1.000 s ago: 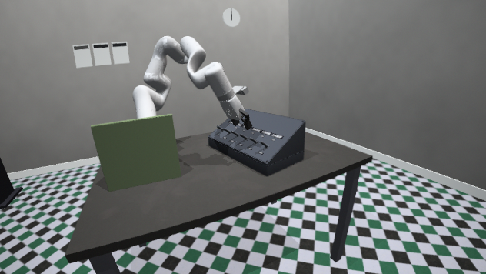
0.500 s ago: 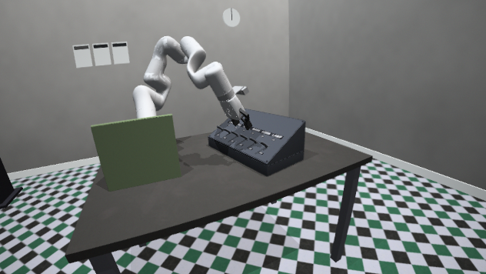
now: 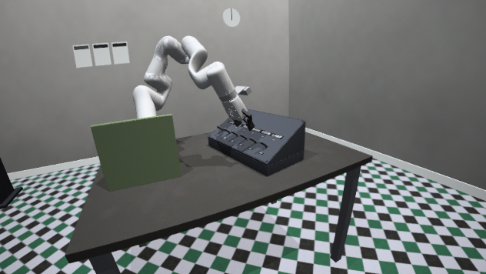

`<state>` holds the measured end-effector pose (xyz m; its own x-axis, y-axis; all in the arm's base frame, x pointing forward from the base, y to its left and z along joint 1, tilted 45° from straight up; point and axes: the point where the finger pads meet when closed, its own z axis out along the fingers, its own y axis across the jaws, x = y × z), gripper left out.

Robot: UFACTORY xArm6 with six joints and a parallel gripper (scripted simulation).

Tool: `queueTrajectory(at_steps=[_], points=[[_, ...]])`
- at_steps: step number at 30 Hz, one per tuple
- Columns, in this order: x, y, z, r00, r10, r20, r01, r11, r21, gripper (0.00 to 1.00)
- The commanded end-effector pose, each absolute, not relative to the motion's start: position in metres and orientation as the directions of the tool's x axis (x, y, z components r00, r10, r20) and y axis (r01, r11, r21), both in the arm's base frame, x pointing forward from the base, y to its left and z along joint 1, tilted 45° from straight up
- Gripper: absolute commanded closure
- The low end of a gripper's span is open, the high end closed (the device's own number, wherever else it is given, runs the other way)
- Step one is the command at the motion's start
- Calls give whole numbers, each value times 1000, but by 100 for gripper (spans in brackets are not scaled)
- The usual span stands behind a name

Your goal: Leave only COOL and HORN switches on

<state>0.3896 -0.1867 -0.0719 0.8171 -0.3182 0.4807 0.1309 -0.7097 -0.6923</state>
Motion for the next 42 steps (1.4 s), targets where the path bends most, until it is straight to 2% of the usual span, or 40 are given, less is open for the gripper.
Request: queueTrajectory(at_steps=[1,17,42], points=[[392,-197,-80,816,-318,483,132,-712,-690,0],[397,-225,-107,816,-318,483,132,-712,-690,0],[398,-227,-109,816,-318,483,132,-712,-690,0]])
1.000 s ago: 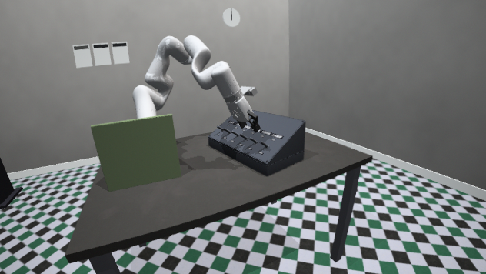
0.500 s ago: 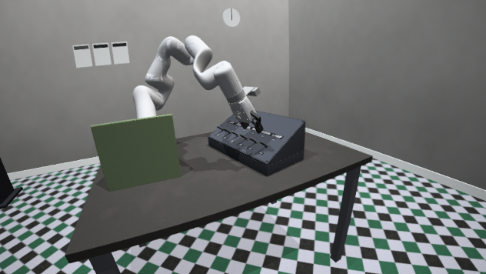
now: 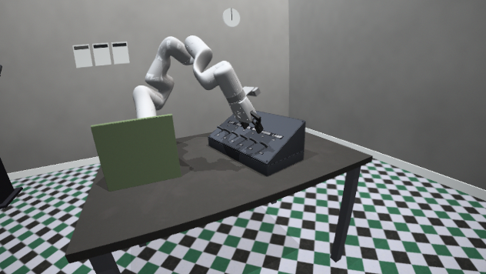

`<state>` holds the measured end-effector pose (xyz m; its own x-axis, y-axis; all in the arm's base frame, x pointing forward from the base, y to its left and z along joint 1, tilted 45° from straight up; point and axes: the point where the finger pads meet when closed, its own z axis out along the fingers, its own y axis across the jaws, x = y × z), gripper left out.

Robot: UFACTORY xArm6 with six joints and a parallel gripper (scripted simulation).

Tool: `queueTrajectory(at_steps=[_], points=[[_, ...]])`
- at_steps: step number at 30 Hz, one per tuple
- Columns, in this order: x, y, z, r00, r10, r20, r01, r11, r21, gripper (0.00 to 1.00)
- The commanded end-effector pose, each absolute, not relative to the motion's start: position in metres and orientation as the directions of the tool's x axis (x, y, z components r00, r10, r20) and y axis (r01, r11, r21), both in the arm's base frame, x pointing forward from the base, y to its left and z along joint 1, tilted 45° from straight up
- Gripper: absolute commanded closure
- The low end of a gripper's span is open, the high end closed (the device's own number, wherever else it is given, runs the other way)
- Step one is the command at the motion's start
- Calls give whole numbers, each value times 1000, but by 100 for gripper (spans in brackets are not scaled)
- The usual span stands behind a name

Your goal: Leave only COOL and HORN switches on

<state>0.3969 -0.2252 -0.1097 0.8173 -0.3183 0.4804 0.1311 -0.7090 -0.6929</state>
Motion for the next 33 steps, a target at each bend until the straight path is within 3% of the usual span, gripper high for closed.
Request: queueTrajectory(at_steps=[1,33], points=[[398,-227,-109,816,-318,483,132,-712,-690,0],[398,-230,-112,816,-318,483,132,-712,-690,0]])
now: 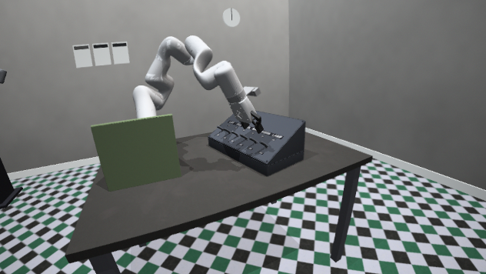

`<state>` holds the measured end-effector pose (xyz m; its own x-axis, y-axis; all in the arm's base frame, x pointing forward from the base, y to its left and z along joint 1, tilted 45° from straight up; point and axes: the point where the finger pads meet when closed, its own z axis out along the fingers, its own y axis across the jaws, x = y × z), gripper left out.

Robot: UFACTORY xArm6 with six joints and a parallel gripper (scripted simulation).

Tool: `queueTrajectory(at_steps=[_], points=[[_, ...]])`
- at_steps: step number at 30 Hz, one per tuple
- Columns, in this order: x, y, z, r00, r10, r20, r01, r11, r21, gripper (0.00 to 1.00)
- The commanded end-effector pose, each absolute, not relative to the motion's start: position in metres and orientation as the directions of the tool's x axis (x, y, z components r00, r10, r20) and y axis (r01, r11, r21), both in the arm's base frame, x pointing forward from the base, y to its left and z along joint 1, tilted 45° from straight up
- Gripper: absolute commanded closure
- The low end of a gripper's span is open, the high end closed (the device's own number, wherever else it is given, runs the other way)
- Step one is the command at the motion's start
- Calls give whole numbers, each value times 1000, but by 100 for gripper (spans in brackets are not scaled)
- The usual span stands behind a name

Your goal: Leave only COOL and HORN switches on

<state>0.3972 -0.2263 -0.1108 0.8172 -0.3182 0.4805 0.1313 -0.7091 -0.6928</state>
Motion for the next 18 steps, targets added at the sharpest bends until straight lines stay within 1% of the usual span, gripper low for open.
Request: queueTrajectory(at_steps=[1,18], points=[[398,-230,-112,816,-318,483,132,-712,-690,0],[405,-264,-145,816,-318,483,132,-712,-690,0]])
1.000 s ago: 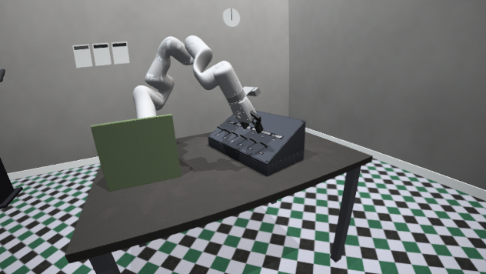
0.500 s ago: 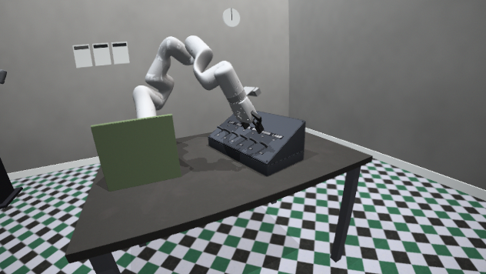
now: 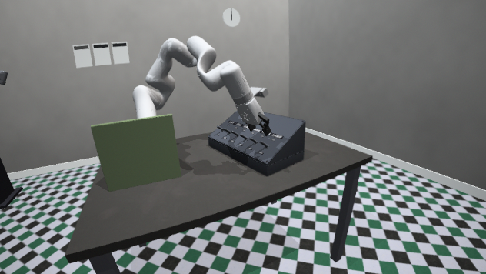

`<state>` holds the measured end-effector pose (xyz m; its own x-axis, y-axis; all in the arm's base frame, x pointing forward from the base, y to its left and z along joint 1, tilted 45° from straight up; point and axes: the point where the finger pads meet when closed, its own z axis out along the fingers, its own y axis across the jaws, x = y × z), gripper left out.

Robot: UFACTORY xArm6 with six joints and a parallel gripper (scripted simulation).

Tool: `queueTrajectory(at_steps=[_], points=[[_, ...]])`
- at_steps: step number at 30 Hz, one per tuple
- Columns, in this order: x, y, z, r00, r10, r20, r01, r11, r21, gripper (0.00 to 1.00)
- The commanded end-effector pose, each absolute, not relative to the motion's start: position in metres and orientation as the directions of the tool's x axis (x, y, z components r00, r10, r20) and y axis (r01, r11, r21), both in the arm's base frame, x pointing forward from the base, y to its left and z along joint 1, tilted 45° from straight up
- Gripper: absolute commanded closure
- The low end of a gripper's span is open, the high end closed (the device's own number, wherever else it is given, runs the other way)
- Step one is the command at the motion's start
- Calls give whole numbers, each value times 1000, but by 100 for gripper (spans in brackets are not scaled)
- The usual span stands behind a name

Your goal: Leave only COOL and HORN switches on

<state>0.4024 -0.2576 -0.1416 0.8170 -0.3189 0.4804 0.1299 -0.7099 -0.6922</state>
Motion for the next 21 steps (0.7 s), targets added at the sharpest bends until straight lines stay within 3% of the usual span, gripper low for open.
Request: queueTrajectory(at_steps=[1,21], points=[[405,-264,-145,816,-318,483,132,-712,-690,0],[407,-278,-158,816,-318,483,132,-712,-690,0]])
